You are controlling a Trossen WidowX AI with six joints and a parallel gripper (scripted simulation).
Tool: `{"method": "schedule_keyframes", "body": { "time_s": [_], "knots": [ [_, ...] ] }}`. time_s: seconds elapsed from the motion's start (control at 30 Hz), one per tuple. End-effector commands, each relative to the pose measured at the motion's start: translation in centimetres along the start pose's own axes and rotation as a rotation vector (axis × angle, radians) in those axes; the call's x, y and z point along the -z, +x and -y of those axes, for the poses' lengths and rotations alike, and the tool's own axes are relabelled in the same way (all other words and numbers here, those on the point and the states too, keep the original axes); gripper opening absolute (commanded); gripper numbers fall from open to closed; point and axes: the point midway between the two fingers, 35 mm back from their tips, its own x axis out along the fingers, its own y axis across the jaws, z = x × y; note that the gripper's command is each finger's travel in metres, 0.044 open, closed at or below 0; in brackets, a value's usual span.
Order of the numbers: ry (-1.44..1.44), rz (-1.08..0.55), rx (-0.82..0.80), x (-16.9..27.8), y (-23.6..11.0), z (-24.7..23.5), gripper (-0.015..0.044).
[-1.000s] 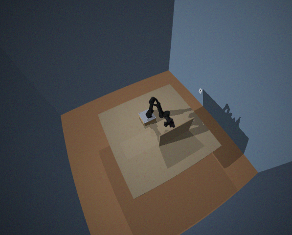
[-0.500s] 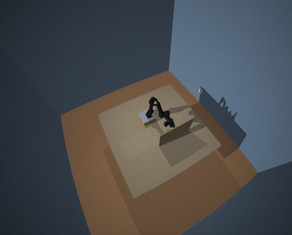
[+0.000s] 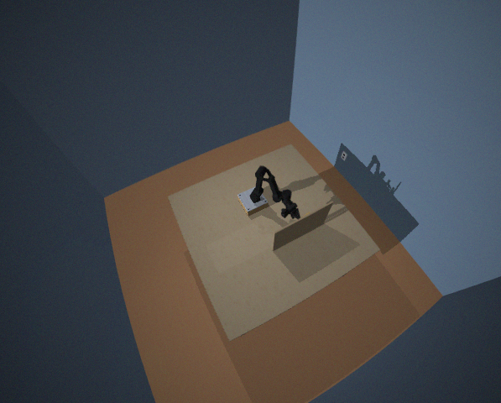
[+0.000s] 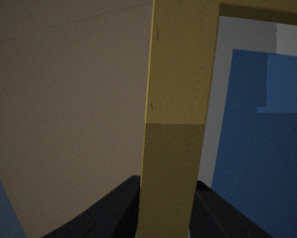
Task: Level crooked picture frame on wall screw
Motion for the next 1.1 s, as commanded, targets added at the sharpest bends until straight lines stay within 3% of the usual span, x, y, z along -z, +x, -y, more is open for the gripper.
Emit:
{"method": "schedule_keyframes", "body": {
  "time_s": [0.0, 1.07],
  "knots": [
    [0.005, 0.000, -0.002, 0.00, 0.00, -0.23, 0.0000],
    [0.005, 0.000, -0.003, 0.00, 0.00, -0.62, 0.0000]
  ]
}}
